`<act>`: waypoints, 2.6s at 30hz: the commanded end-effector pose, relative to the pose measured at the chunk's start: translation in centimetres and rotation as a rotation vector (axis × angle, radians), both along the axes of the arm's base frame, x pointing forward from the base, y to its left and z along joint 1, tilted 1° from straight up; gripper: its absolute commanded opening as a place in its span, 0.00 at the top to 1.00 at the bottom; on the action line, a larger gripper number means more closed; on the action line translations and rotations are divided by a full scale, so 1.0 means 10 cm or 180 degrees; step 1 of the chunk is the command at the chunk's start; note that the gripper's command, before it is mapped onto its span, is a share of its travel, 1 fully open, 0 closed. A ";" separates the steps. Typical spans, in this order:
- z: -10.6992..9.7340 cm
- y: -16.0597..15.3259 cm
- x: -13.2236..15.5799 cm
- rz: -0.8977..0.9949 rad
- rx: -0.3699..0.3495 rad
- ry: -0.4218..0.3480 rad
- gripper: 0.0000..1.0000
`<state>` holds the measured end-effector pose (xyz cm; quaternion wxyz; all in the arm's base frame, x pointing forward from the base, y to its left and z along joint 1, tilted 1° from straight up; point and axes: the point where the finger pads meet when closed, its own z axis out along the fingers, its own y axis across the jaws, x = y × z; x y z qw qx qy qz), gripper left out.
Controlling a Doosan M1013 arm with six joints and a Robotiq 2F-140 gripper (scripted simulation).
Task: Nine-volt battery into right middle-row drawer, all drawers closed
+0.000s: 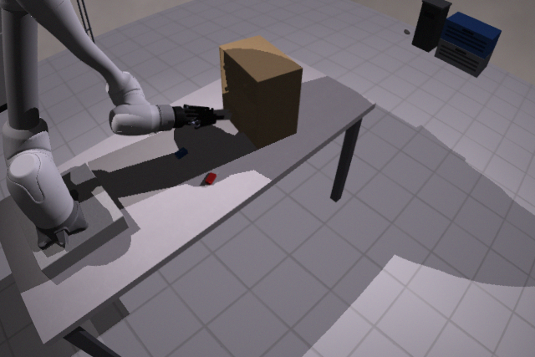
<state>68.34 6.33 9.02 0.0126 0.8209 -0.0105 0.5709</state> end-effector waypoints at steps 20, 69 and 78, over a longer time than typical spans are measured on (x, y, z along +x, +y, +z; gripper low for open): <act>0.00 0.00 -0.02 0.0000 0.0001 0.0000 0.80; 0.21 0.03 -1.00 -0.0001 0.0001 0.0024 0.80; 0.24 0.03 -1.03 -0.0002 0.0003 0.0112 0.80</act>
